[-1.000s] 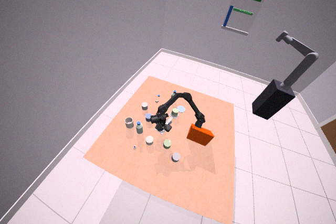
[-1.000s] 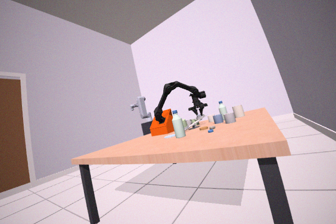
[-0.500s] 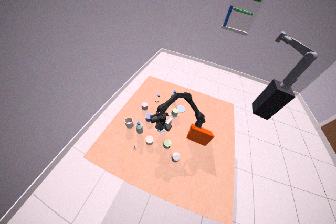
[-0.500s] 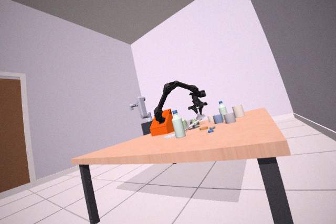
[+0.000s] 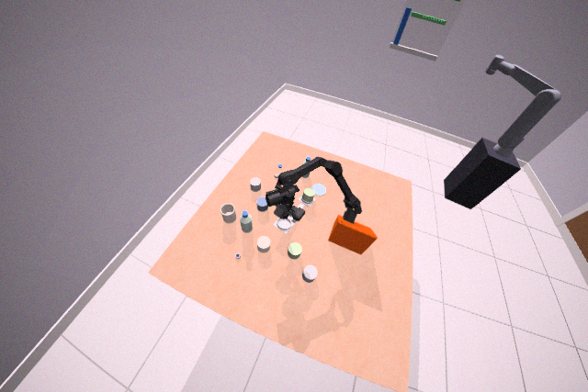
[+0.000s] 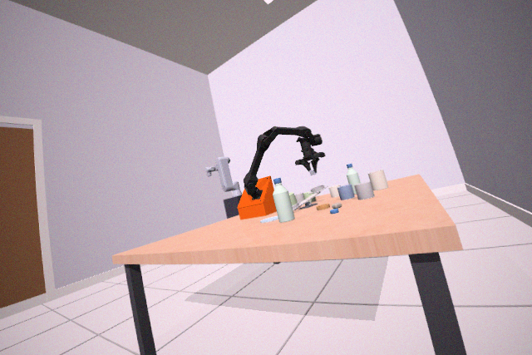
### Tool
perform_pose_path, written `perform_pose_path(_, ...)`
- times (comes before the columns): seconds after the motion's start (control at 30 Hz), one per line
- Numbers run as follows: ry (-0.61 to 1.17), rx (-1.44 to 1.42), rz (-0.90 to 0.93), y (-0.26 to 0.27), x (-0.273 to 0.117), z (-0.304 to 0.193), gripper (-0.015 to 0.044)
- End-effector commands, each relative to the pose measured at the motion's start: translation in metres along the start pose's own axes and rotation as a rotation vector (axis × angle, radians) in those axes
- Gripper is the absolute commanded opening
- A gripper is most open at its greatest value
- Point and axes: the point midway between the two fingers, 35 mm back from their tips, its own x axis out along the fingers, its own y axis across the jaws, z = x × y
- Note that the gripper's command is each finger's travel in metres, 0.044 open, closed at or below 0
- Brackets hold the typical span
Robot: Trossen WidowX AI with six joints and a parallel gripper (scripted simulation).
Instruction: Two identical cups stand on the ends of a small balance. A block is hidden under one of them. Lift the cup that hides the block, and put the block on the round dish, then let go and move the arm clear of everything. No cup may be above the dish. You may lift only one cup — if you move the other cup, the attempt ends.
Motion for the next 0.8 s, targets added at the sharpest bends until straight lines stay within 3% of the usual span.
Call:
perform_pose_path(0.0, 0.0, 0.004, 0.008, 0.001, -0.005, -0.002, 0.0)
perform_pose_path(0.77, -0.123, 0.035, 0.049, -0.053, 0.02, -0.114, 0.0)
